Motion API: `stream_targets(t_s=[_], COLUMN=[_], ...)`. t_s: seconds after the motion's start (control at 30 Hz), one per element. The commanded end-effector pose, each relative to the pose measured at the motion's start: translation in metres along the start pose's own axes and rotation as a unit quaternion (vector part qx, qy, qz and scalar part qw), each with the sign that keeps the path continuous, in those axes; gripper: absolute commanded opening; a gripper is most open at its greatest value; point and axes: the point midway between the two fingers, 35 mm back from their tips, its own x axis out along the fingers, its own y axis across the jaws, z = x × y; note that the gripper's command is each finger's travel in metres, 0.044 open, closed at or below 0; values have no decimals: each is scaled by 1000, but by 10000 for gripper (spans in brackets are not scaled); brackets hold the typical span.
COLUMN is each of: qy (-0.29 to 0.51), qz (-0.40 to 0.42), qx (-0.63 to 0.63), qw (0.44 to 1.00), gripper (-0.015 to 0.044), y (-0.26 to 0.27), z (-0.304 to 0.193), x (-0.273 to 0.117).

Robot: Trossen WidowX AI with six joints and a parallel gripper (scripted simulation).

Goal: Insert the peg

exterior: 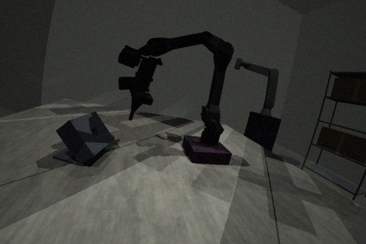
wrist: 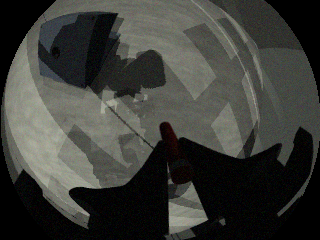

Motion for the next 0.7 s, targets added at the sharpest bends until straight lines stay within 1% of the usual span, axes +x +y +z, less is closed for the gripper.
stream_targets(t_s=[0.0, 0.67], qy=[-8, -34], qz=[-10, -38], qx=[-15, -87], qw=[1000, 995], gripper=[0, 0], y=[3, 23], z=[2, 14], x=[-3, -10])
